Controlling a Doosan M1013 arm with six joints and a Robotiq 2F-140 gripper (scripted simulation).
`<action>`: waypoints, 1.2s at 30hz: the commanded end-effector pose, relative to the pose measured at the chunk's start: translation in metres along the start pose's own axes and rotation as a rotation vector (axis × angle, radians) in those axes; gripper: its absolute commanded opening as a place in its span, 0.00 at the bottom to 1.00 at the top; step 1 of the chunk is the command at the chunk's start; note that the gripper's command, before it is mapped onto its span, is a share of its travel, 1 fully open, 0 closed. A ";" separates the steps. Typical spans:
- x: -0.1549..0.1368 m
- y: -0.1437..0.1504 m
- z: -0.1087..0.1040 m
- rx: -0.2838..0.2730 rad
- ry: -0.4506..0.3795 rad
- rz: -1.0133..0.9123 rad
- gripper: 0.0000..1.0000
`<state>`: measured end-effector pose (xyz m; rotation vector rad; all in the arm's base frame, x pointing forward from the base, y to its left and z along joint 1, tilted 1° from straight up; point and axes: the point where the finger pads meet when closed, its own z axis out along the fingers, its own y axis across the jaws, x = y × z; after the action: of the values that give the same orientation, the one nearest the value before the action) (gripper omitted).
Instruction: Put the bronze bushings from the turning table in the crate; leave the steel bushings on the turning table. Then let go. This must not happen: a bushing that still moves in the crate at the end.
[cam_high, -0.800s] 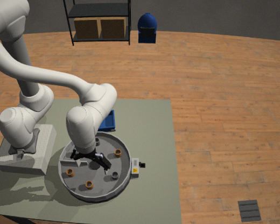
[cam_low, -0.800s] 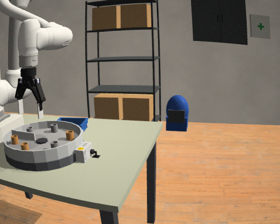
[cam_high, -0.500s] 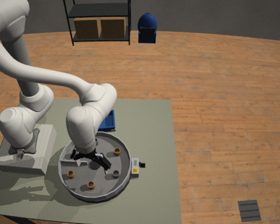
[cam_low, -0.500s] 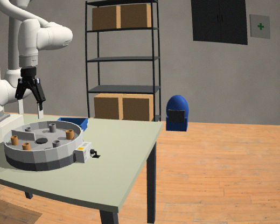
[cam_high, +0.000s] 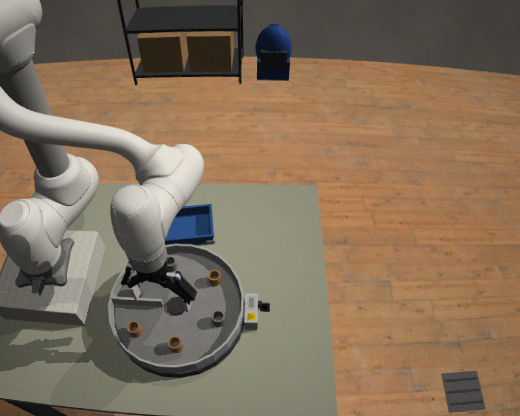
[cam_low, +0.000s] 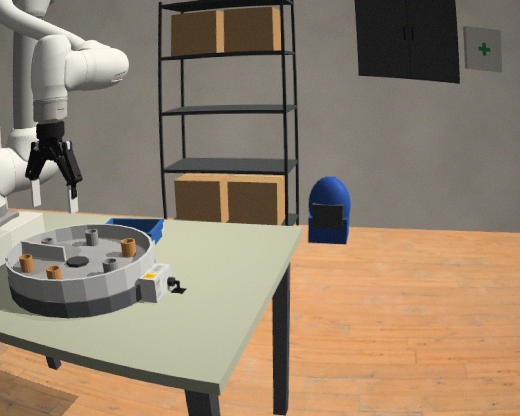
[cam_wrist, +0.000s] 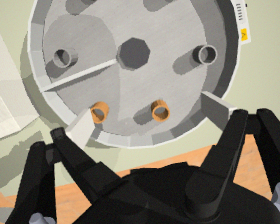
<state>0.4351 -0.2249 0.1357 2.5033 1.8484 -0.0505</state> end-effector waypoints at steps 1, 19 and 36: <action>0.023 -0.034 -0.007 -0.005 0.008 -0.044 1.00; 0.081 -0.142 -0.007 -0.019 0.034 -0.184 1.00; 0.081 -0.142 -0.007 -0.019 0.034 -0.184 0.07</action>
<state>0.3229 -0.1051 0.1384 2.3290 2.0763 0.0057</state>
